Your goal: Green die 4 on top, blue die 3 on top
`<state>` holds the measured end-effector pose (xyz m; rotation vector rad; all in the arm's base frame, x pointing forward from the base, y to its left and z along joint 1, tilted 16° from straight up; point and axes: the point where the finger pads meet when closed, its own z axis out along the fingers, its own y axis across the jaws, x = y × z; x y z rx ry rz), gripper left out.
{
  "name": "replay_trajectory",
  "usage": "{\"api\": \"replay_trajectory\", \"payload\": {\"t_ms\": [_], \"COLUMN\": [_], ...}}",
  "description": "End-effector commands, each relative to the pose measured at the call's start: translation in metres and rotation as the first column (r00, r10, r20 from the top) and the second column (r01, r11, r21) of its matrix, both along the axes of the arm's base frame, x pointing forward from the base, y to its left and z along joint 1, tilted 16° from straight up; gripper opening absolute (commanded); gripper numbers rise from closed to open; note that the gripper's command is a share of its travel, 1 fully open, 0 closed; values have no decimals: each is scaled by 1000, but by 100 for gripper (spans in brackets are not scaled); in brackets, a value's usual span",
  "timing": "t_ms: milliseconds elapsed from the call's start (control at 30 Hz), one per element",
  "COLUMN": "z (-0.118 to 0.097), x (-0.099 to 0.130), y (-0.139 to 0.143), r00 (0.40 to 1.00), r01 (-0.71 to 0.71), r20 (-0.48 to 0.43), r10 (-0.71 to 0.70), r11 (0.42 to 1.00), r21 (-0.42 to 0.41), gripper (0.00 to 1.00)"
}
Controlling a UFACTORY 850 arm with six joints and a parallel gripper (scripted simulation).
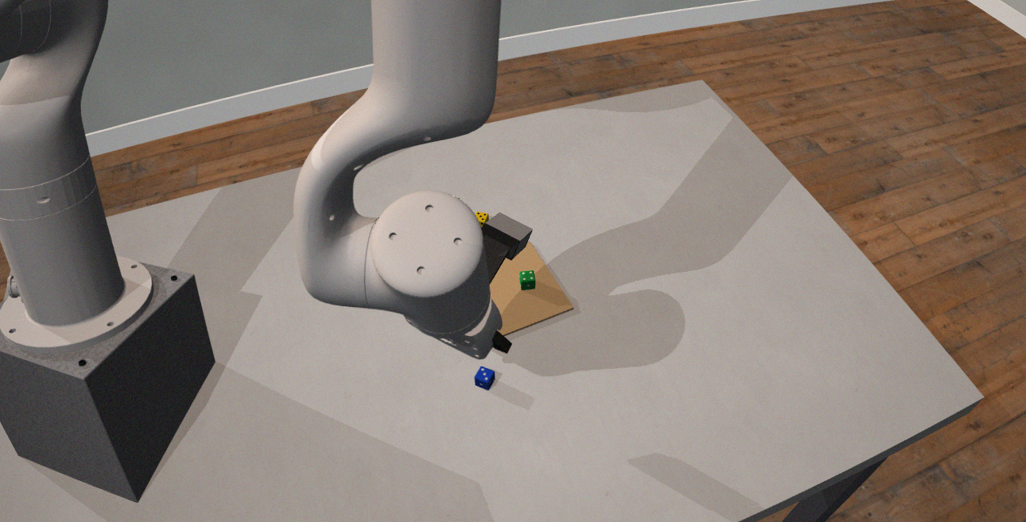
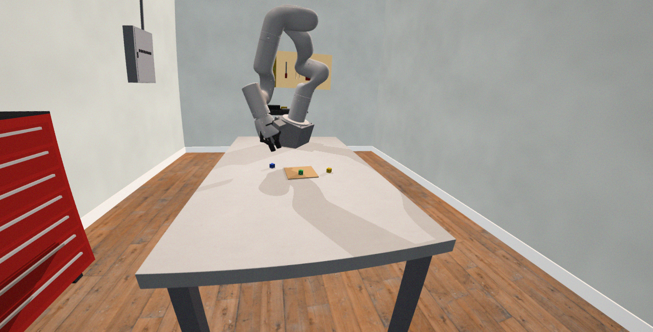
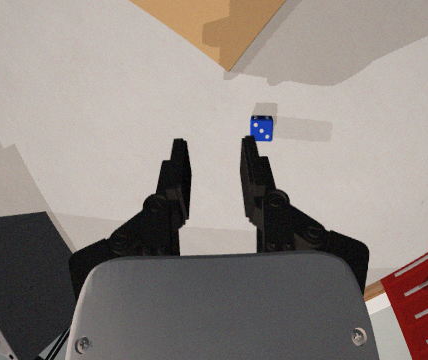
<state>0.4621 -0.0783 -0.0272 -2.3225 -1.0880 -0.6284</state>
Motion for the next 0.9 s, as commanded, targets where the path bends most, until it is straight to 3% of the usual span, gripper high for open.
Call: {"api": "replay_trajectory", "payload": {"t_ms": [0, 67, 200, 300, 467, 500, 867], "z": [9, 11, 28, 36, 38, 38, 38], "x": [6, 7, 19, 25, 27, 27, 27], "y": [-2, -3, -8, -11, -11, -11, -11], "r00": [996, 996, 994, 994, 994, 994, 993], "r01": [-12, -11, 8, 21, 25, 25, 27], "r20": [-84, -88, -101, -94, -91, -91, -92], "r10": [-1, -4, -42, -60, -65, -65, -68], "r11": [988, 986, 948, 928, 921, 921, 921], "r21": [-152, -169, -319, -372, -388, -388, -388], "gripper": [36, 36, 36, 36, 36, 100, 100]}}
